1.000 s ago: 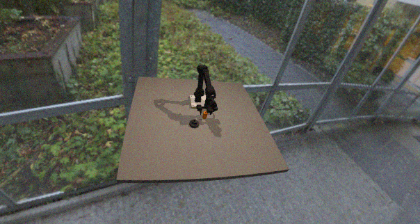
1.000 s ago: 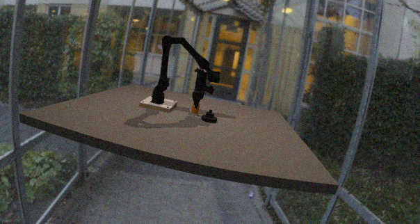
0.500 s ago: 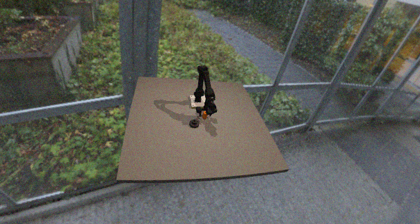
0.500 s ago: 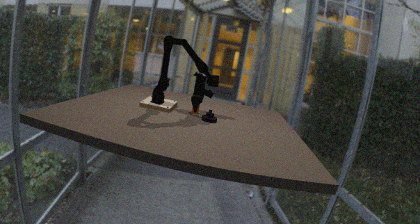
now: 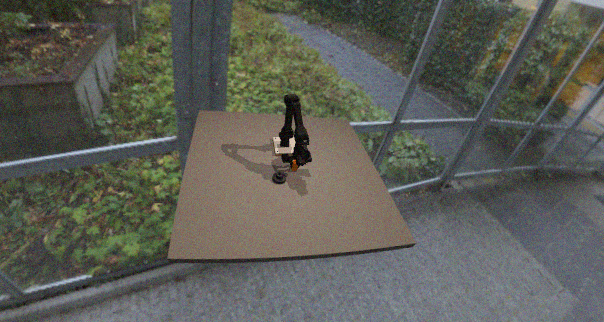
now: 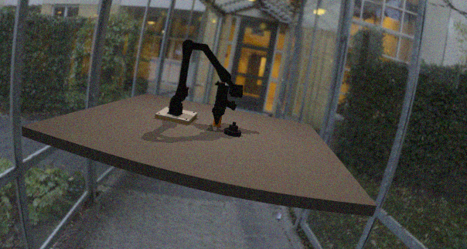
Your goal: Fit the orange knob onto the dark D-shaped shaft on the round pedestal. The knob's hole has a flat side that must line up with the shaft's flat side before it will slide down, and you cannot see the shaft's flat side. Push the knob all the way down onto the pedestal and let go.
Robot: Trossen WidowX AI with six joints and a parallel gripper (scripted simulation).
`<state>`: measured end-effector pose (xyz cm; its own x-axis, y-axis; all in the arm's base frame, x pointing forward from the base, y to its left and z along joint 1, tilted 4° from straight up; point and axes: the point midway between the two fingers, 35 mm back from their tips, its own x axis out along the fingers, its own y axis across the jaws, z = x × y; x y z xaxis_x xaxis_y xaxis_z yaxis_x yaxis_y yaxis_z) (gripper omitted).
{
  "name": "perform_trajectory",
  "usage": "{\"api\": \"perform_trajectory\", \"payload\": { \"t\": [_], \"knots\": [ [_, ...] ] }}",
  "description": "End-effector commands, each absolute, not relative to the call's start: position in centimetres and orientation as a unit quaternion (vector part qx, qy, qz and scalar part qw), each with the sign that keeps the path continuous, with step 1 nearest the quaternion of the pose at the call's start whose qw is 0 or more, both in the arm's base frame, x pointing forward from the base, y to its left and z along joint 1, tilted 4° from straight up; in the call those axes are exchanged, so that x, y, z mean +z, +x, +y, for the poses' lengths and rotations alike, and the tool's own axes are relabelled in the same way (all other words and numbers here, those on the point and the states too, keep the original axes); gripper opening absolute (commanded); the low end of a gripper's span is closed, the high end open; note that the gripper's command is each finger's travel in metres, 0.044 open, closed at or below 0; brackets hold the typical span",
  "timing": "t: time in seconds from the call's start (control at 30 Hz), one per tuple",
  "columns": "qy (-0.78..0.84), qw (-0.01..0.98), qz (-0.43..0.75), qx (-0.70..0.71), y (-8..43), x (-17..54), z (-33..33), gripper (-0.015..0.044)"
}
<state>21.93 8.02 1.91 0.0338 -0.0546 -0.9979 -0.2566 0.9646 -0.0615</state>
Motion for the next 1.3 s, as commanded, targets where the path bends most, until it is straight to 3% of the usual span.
{"api": "perform_trajectory", "payload": {
  "t": [0.0,0.07,0.27,1.27],
  "knots": [
    [-0.115,0.71,0.691,0.072,21.9,1.9,8.0,0.017],
    [-0.115,0.71,0.691,0.072,21.9,1.9,8.0,0.0157],
    [-0.124,0.721,0.676,0.093,22.6,3.3,8.4,0.0],
    [-0.115,0.71,0.691,0.073,22.2,15.8,9.9,0.0]
  ]
}}
